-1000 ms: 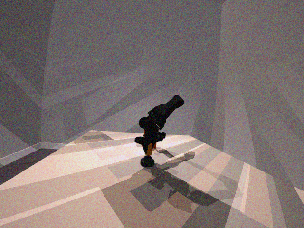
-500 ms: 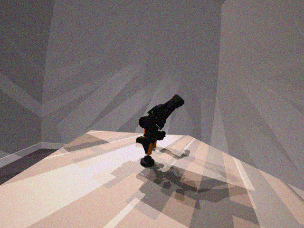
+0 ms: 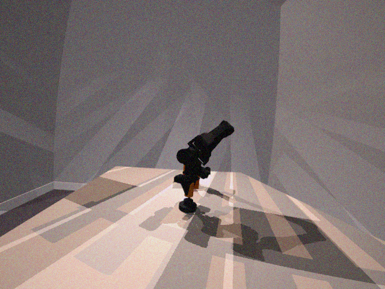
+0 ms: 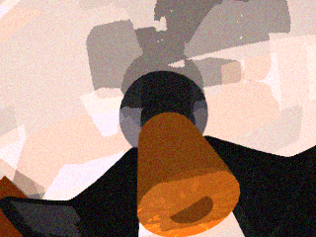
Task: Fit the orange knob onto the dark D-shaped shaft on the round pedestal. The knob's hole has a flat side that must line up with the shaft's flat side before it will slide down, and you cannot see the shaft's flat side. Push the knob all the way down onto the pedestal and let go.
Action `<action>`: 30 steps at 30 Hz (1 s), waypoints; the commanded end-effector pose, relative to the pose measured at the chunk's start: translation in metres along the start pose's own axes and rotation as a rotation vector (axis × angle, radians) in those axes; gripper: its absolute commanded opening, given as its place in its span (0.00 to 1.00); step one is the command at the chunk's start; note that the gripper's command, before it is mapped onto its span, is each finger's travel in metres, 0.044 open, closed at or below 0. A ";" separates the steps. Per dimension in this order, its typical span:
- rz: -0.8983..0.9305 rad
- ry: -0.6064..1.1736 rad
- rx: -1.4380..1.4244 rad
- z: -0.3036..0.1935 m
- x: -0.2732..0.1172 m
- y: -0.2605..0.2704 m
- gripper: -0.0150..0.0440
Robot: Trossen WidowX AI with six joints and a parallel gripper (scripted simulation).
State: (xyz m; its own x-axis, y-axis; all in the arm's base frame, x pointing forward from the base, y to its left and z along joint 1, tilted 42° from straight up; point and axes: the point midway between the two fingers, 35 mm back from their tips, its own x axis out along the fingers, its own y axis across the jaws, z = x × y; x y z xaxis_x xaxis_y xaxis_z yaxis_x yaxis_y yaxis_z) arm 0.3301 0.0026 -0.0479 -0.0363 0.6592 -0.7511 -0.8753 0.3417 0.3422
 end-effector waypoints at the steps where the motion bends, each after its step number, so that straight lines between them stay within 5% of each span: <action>1: -0.004 0.002 -0.008 0.001 -0.001 -0.003 0.25; 30: -0.004 0.002 -0.008 0.000 0.001 -0.002 0.25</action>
State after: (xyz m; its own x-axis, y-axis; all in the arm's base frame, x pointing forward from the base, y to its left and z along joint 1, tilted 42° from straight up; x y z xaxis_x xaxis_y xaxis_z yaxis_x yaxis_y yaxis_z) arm 0.3312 0.0031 -0.0488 -0.0358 0.6582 -0.7520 -0.8778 0.3390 0.3385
